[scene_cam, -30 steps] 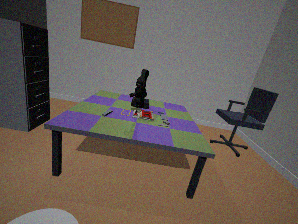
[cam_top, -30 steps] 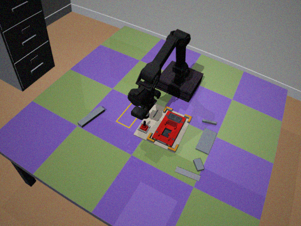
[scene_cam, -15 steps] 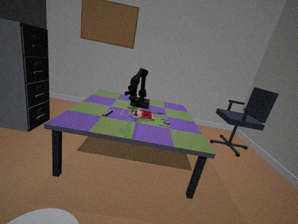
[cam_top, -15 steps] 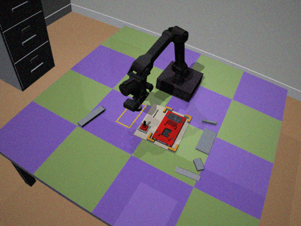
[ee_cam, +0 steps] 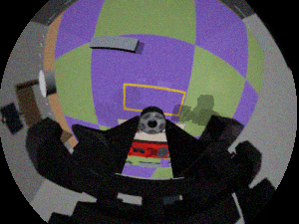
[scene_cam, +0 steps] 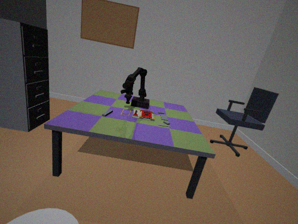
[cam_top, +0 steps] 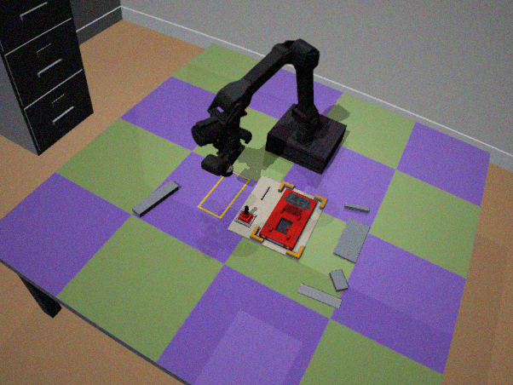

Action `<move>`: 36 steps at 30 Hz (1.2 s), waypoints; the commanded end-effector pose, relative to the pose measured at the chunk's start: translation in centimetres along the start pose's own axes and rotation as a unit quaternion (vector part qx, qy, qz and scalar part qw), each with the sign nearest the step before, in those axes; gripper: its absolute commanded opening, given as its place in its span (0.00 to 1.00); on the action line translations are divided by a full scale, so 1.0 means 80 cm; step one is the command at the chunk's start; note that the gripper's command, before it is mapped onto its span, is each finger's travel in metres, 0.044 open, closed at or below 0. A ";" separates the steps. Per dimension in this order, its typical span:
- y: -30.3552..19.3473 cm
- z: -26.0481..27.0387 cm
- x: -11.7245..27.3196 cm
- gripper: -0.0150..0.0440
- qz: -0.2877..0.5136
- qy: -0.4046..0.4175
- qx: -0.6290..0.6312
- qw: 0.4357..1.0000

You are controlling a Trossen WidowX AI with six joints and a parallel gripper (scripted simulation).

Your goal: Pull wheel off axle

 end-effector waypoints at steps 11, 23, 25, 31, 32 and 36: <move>0.003 -0.005 -0.030 0.25 0.000 -0.003 0.004 1.000; 0.003 -0.006 -0.127 0.25 0.000 -0.003 0.004 1.000; 0.002 -0.007 -0.132 0.25 0.000 -0.003 0.004 1.000; 0.002 -0.007 -0.129 0.43 0.003 -0.005 0.001 1.000; 0.002 -0.007 -0.129 0.48 0.003 -0.005 0.001 1.000; 0.002 -0.007 -0.129 0.65 0.003 -0.005 0.001 1.000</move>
Point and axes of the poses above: the point midway between the two fingers, 35 mm back from their tips, its own x axis back along the fingers, its own z axis across the jaws, y = z × x, the point moved 4 cm from there along x, back along the fingers, and after that the axes turned 10 degrees about x, right-handed, at the moved point
